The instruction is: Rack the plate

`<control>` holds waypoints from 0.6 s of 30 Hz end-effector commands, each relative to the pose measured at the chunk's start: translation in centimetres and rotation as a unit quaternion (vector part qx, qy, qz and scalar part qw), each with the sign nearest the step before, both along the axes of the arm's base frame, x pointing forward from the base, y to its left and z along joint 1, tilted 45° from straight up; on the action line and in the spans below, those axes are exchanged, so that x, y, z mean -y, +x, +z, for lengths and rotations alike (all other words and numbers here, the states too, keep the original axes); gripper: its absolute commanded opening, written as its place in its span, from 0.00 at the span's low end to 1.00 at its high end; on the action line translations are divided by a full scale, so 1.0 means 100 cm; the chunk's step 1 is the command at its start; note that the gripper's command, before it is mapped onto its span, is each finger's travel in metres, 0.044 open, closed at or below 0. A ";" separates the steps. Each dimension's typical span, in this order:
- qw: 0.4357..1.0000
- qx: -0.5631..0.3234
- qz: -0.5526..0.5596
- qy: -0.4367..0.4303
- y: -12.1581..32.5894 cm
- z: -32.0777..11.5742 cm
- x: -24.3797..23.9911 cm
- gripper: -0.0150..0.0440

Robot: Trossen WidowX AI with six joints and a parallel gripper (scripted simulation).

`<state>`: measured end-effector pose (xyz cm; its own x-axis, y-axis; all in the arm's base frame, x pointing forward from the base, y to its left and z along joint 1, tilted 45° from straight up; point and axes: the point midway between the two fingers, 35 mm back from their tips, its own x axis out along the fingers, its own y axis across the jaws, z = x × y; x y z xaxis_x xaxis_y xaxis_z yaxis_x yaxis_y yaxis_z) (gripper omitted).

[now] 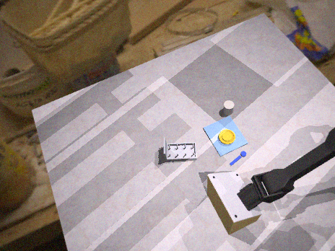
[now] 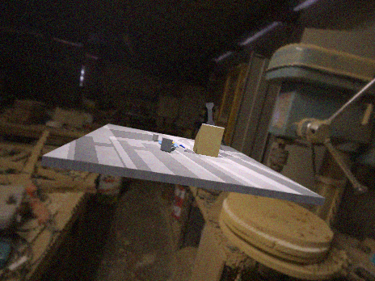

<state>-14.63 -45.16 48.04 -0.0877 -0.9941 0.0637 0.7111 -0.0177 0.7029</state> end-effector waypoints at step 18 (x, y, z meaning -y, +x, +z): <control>0.992 -0.026 0.086 0.087 0.133 -0.065 0.033 0.93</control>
